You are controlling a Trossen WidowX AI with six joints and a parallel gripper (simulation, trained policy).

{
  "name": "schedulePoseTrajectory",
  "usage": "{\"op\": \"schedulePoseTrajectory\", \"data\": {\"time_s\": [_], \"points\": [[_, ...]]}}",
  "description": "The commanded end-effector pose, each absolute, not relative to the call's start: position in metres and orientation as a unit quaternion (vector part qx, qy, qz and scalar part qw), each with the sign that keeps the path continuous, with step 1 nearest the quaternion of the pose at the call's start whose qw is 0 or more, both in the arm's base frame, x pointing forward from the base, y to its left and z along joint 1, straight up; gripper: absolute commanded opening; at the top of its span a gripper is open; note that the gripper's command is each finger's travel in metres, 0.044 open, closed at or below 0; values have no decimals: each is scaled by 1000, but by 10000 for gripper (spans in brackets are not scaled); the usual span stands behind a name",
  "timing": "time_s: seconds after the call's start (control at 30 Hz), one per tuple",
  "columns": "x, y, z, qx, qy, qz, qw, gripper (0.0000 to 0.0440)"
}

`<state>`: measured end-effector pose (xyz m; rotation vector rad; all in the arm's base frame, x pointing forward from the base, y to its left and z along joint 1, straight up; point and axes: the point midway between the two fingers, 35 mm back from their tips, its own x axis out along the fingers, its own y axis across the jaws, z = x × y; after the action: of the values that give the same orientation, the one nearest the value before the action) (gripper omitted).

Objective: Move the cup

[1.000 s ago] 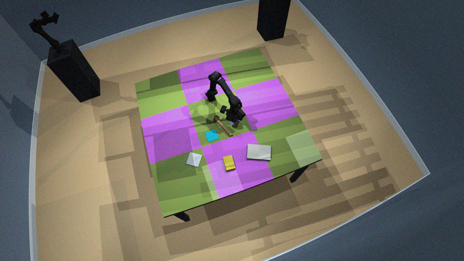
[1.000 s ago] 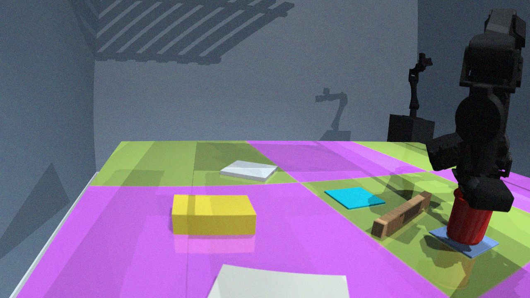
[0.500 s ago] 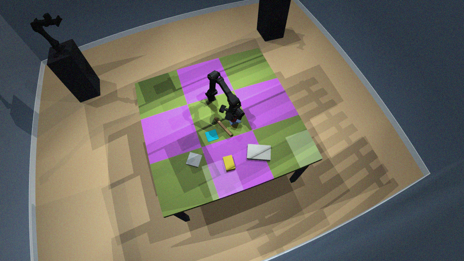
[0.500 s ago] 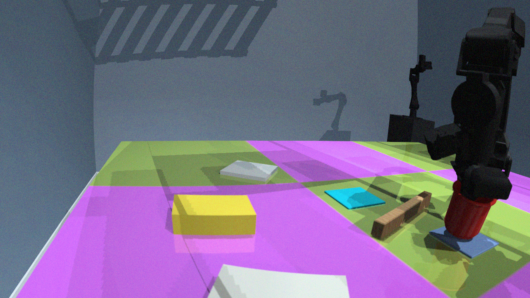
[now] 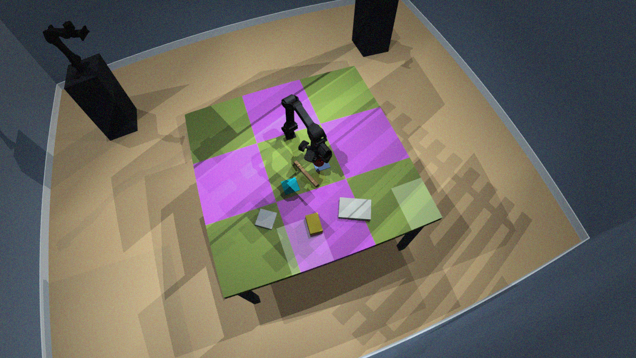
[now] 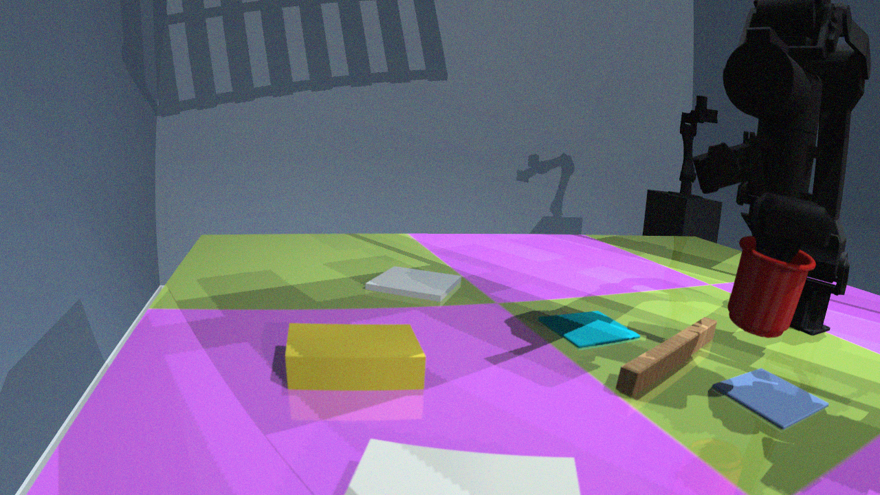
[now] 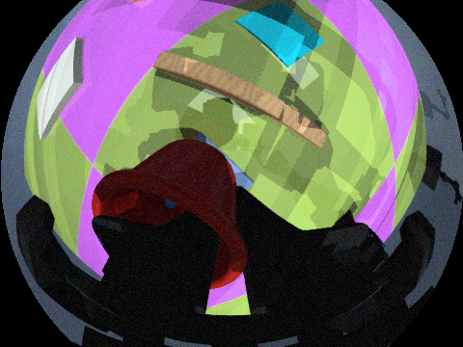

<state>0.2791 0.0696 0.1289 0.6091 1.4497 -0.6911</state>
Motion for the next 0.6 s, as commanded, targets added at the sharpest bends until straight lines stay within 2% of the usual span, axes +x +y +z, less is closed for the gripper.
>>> {"op": "schedulePoseTrajectory", "data": {"time_s": [0.0,0.57], "points": [[285,65,140,286,628,-308,655,0],[319,19,160,346,564,-336,671,0]]}}
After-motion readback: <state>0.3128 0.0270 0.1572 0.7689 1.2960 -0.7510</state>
